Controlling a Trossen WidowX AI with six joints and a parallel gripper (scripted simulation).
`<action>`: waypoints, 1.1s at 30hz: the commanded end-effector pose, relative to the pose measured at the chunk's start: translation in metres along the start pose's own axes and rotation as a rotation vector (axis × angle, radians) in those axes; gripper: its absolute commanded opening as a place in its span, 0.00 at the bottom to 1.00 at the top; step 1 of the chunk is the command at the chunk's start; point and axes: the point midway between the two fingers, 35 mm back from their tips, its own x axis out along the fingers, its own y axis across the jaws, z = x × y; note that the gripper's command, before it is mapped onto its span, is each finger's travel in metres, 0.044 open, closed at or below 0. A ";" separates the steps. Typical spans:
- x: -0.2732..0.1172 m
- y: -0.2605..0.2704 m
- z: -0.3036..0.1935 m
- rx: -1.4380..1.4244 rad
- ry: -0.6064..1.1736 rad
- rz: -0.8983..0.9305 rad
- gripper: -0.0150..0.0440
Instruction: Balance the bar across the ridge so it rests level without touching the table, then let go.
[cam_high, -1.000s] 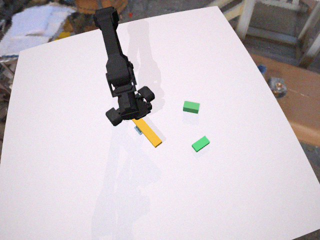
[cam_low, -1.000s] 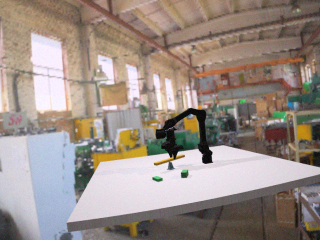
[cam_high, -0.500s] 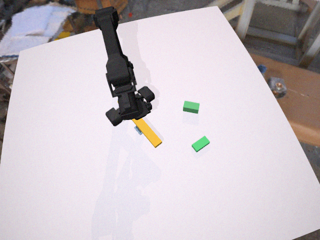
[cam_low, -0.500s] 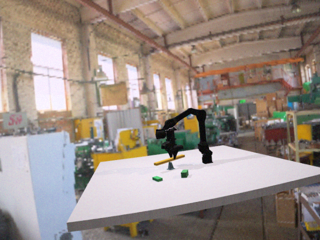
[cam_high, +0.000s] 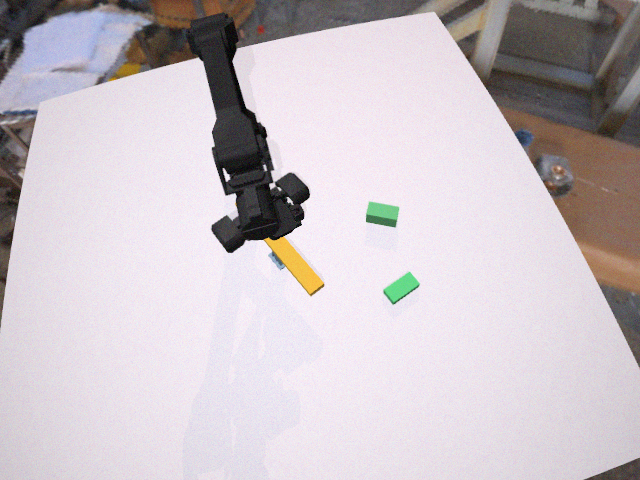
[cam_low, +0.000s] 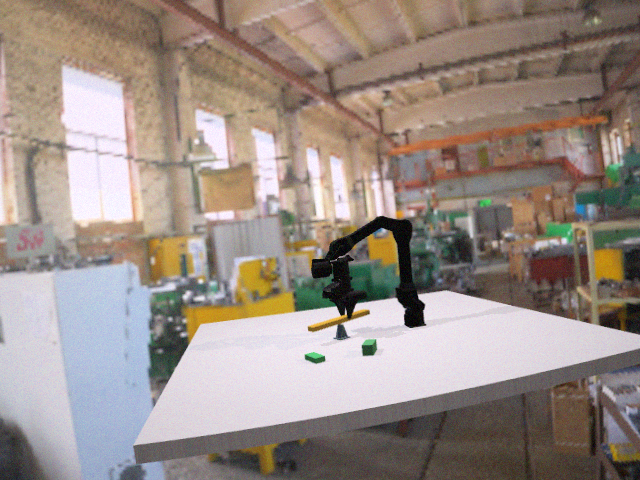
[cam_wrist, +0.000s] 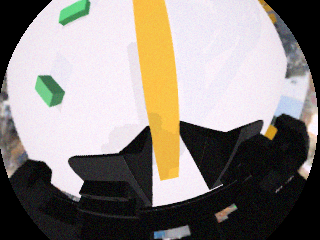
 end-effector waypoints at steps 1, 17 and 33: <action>0.001 0.000 0.000 0.005 0.000 -0.001 0.25; 0.002 0.000 0.000 0.005 0.000 -0.001 0.25; 0.004 0.000 0.000 0.005 0.000 -0.001 0.25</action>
